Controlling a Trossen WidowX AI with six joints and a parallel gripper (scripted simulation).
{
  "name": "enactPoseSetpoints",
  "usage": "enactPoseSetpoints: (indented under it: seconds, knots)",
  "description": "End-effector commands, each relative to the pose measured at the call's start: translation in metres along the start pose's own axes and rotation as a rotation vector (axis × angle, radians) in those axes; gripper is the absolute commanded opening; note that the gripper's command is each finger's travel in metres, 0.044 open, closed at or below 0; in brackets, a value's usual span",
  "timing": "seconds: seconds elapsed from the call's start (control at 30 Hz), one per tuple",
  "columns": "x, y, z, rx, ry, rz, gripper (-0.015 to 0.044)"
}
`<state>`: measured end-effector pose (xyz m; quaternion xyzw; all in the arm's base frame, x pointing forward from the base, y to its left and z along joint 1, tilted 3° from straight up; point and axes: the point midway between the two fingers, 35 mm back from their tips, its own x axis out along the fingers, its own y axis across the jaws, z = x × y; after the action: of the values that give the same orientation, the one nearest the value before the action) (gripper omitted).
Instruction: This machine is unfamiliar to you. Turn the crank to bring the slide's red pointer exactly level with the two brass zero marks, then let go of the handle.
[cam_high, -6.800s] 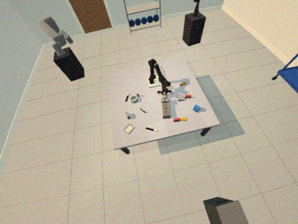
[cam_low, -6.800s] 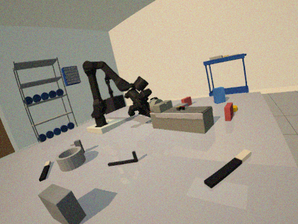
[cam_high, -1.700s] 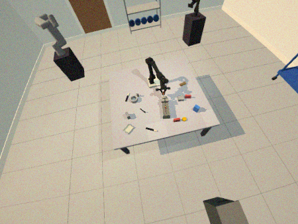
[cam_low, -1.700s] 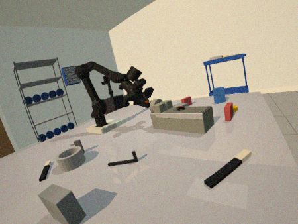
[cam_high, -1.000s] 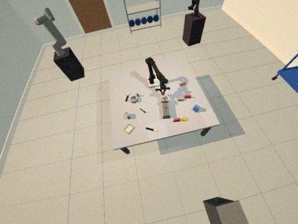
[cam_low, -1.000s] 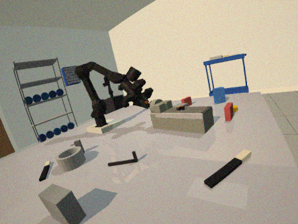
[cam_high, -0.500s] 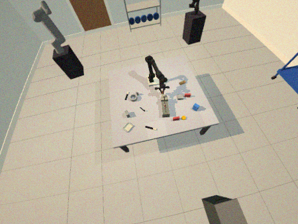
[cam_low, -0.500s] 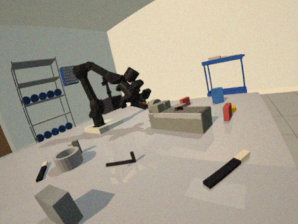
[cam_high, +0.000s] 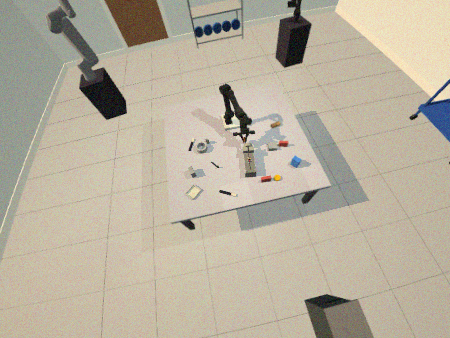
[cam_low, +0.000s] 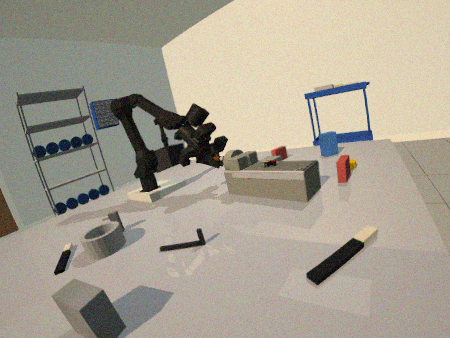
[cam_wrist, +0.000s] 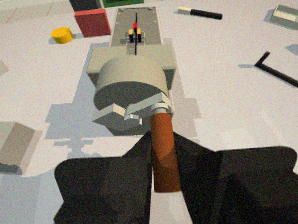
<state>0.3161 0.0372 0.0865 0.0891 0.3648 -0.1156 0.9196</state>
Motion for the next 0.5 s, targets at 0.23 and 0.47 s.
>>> enactPoseSetpoints:
  seconds: [0.23, 0.47]
  knots:
    - [0.0093, -0.0065, -0.009, 0.0, 0.012, -0.015, 0.0]
    - [0.0141, -0.0068, -0.0137, 0.0, 0.012, -0.015, 0.0]
